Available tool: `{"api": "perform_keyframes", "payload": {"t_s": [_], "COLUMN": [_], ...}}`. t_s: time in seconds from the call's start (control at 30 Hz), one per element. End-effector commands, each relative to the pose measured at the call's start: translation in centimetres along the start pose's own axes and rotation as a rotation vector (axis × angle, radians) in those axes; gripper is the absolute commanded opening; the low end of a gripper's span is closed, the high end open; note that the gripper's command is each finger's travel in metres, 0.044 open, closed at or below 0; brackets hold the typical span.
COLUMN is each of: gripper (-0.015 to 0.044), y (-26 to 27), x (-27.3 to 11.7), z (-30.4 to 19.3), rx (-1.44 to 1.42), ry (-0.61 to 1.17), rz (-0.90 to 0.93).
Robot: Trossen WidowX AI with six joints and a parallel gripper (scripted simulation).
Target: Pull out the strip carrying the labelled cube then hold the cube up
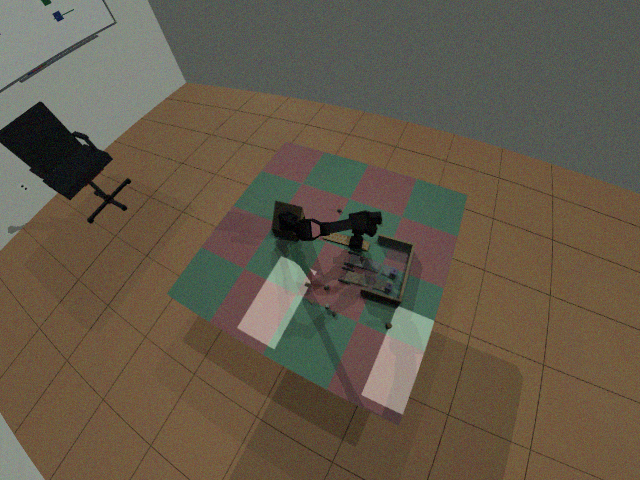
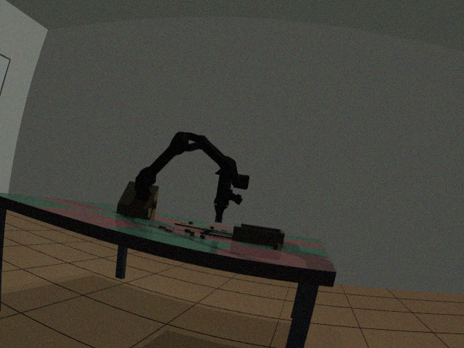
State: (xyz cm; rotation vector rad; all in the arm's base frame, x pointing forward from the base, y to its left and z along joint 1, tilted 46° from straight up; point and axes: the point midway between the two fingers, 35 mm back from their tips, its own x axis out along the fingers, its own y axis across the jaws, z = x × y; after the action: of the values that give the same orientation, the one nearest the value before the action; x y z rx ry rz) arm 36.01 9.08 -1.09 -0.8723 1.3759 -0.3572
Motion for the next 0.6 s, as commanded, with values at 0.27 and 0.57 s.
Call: {"api": "perform_keyframes", "payload": {"t_s": [0.27,0.57], "gripper": [0.0000,0.0000], "y": [0.3,0.6], "x": [-0.6,-0.6], "z": [-2.8,-6.1], "rx": [-0.004,-0.007], "ry": [0.006,0.008], "rz": [0.001,0.002]}}
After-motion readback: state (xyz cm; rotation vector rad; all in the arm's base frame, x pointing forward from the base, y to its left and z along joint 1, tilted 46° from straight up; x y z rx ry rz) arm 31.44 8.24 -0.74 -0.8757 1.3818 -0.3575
